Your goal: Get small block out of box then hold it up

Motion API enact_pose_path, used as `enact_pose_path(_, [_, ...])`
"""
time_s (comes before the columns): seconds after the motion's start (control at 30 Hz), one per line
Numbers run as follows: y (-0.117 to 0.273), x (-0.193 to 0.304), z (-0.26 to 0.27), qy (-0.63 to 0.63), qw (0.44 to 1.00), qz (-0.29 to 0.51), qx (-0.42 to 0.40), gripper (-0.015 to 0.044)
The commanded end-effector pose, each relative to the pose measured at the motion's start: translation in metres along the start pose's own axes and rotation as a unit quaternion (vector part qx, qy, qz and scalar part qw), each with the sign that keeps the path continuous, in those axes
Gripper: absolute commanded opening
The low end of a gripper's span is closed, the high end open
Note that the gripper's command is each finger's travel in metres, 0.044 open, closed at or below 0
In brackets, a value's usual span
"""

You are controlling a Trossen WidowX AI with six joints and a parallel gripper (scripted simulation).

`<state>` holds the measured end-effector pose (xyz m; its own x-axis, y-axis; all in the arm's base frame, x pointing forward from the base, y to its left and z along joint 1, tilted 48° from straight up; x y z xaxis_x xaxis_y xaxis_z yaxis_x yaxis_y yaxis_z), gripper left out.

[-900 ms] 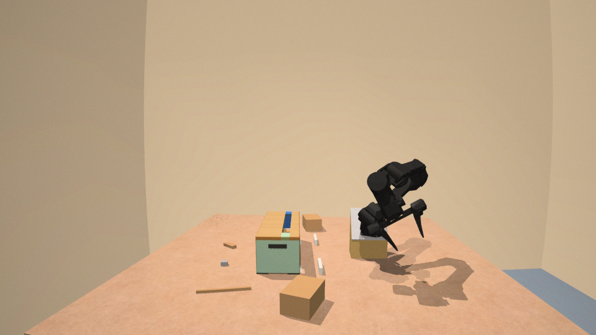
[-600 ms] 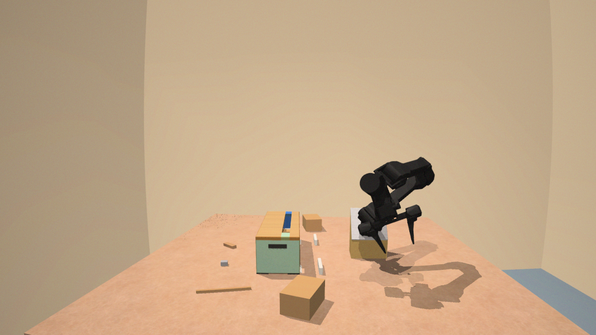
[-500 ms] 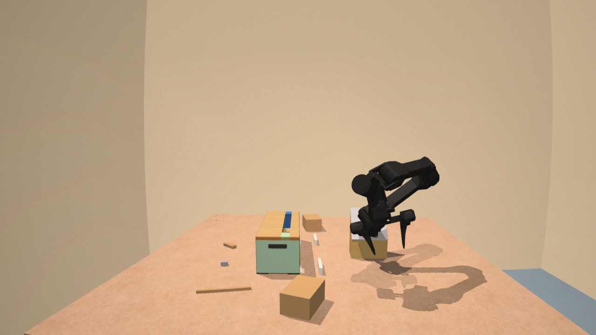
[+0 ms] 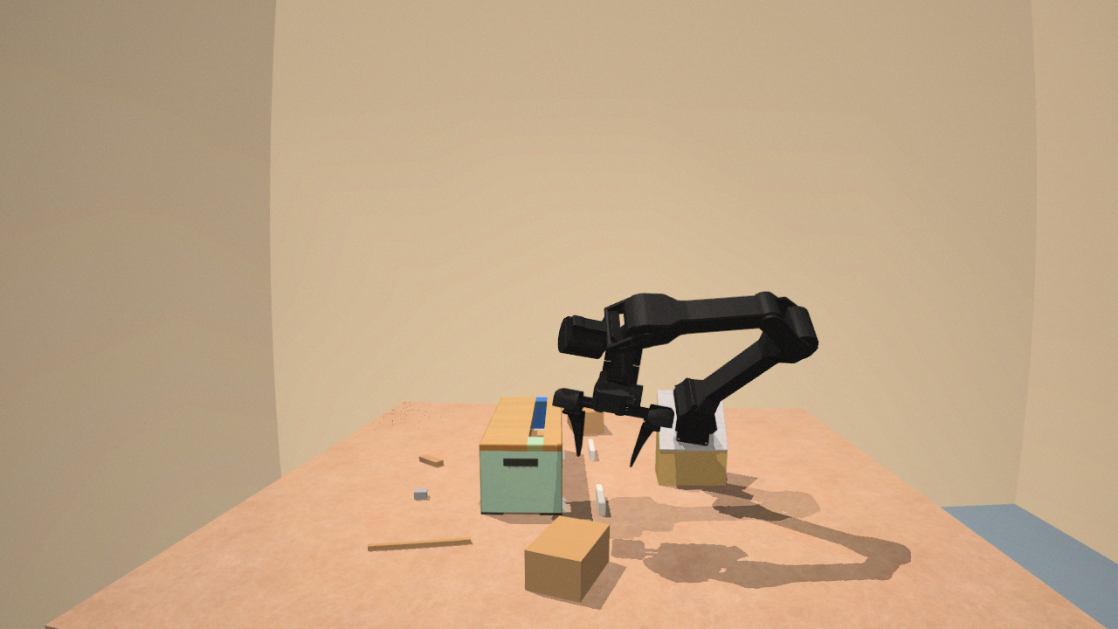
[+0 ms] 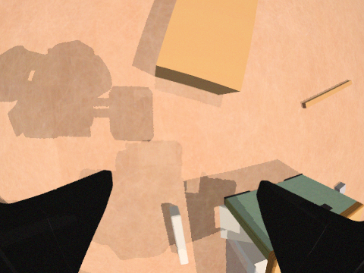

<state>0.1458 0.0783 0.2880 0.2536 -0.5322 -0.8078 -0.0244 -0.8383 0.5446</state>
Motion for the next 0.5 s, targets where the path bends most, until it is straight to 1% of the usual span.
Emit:
enact_pose_path(0.0, [0.004,0.023,-0.031,0.010,0.999,0.040,-0.001,0.0400])
enact_pose_path(0.1, [0.007,0.046,-0.050,0.018,0.998,0.057,-0.012,0.0400])
enact_pose_path(0.23, [0.014,0.089,-0.075,0.030,0.997,0.067,-0.036,0.0400])
enact_pose_path(0.47, [0.033,0.179,-0.095,0.053,0.995,0.043,-0.074,0.0400])
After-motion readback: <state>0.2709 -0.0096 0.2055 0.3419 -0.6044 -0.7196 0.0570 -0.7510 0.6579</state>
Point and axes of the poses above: the point midway between the two fingers, 35 mm back from their tips, its own y axis back along the fingers, its own z axis across the jaws, x = y × z, the point moved 10 cm from there along y, back along the fingers, and after that the axes turned 15 degrees about y, right-handed, at the moved point
